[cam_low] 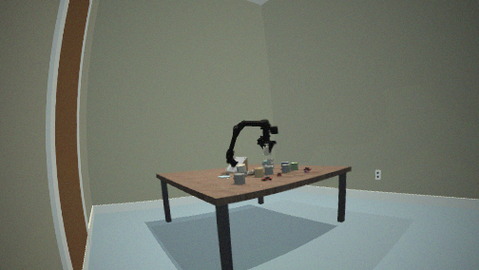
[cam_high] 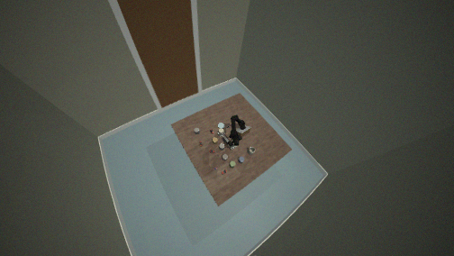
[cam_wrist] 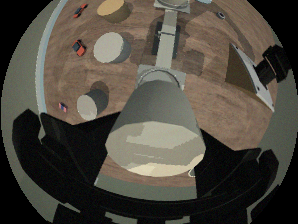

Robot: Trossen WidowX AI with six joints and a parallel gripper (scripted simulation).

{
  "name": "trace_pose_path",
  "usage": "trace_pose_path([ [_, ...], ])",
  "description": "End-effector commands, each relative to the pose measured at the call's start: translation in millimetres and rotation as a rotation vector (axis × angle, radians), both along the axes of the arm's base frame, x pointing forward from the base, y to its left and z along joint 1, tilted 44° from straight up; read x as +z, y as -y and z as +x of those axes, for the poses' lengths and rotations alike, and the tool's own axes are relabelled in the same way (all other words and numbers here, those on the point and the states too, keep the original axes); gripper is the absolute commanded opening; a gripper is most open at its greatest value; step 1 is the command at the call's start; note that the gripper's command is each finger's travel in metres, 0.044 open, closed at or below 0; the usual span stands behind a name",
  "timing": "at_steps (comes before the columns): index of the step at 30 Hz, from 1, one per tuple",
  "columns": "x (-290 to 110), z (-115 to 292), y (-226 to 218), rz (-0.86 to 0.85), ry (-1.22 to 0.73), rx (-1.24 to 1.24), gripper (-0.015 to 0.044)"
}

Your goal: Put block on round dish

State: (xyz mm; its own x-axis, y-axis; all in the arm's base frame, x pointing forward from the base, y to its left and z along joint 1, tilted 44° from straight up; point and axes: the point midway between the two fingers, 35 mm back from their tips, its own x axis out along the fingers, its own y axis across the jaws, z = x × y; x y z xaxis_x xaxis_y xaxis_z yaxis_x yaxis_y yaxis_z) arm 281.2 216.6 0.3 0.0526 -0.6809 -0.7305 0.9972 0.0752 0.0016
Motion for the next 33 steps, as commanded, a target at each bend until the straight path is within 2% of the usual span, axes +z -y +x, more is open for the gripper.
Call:
trace_pose_path([
  [1, -27.9, -13.4, -6.5, 0.003, -0.001, 0.005, 0.0000],
  [10, -126.9, -68.4, -6.0, 0.012, 0.003, 0.007, 0.0000],
  [19, -129.4, -69.5, -5.1, 0.012, 0.003, 0.007, 0.0000],
  [33, -158.8, -67.0, 22.1, 0.011, 0.004, 0.007, 0.0000],
])
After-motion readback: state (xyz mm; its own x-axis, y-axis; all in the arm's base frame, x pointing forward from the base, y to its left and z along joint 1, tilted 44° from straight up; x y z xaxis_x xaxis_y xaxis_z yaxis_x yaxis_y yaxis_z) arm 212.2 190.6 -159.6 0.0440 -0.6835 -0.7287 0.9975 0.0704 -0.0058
